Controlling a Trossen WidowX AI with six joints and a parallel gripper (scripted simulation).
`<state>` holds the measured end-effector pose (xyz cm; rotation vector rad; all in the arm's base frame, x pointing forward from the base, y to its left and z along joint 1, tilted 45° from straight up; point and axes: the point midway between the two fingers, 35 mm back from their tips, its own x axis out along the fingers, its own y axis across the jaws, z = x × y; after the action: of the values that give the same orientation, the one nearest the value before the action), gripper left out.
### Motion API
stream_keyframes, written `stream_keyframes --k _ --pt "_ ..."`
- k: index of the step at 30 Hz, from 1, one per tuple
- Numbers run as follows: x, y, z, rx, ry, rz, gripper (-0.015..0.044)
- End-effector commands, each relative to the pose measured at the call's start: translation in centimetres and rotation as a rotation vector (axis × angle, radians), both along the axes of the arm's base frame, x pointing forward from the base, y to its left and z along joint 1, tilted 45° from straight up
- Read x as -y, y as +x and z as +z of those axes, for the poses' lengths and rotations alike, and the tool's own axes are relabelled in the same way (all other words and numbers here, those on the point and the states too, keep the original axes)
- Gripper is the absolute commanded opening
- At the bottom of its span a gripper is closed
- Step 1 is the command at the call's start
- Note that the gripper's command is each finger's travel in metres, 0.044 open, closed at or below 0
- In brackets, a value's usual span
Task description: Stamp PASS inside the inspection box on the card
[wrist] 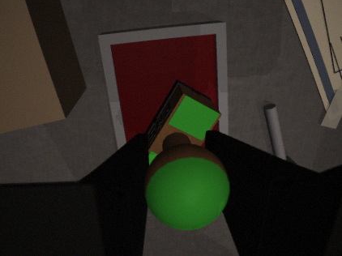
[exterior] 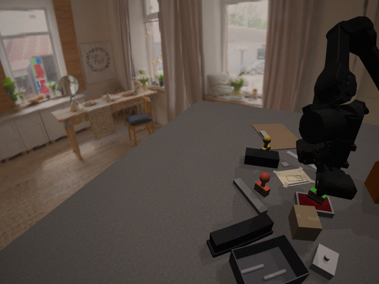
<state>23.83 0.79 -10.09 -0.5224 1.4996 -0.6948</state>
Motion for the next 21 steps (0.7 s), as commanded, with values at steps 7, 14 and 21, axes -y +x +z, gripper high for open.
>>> stream_keyframes --k 7,14,21 --pt "0.52 -0.17 -0.5 -0.008 -0.007 0.008 0.0" --pt "0.78 -0.22 -0.73 -0.008 -0.008 0.008 0.0" --pt "0.86 -0.23 -0.8 -0.002 -0.008 0.001 0.0"
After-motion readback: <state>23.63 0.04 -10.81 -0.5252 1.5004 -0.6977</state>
